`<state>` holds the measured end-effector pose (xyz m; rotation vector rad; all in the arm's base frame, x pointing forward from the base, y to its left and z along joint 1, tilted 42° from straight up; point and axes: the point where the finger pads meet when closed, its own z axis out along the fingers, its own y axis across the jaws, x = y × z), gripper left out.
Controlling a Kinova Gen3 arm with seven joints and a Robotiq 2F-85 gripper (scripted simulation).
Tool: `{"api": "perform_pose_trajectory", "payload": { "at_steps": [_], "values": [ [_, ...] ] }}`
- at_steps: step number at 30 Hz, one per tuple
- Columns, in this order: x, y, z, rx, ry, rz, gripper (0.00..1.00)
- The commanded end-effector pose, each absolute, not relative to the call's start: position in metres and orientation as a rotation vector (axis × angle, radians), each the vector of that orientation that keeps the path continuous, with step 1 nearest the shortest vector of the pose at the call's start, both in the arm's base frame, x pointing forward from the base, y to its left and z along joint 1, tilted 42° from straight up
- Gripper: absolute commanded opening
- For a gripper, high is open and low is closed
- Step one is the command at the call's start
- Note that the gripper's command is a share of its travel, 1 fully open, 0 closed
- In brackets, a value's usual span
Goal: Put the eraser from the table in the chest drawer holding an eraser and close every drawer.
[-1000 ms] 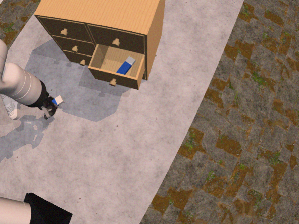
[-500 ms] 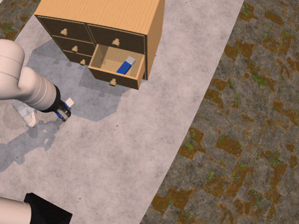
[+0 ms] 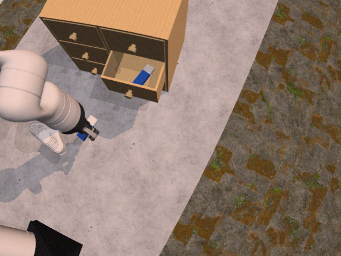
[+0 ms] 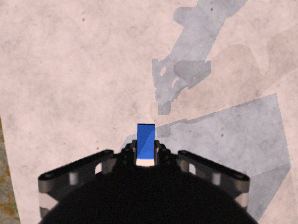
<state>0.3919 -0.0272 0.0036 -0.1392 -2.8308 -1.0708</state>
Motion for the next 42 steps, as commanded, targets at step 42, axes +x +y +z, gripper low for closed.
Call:
{"api": "perform_pose_trajectory", "payload": {
  "at_steps": [42],
  "values": [
    [0.4, -0.073, -0.037, 0.31, -2.916, -1.121, 0.19]
  ]
}}
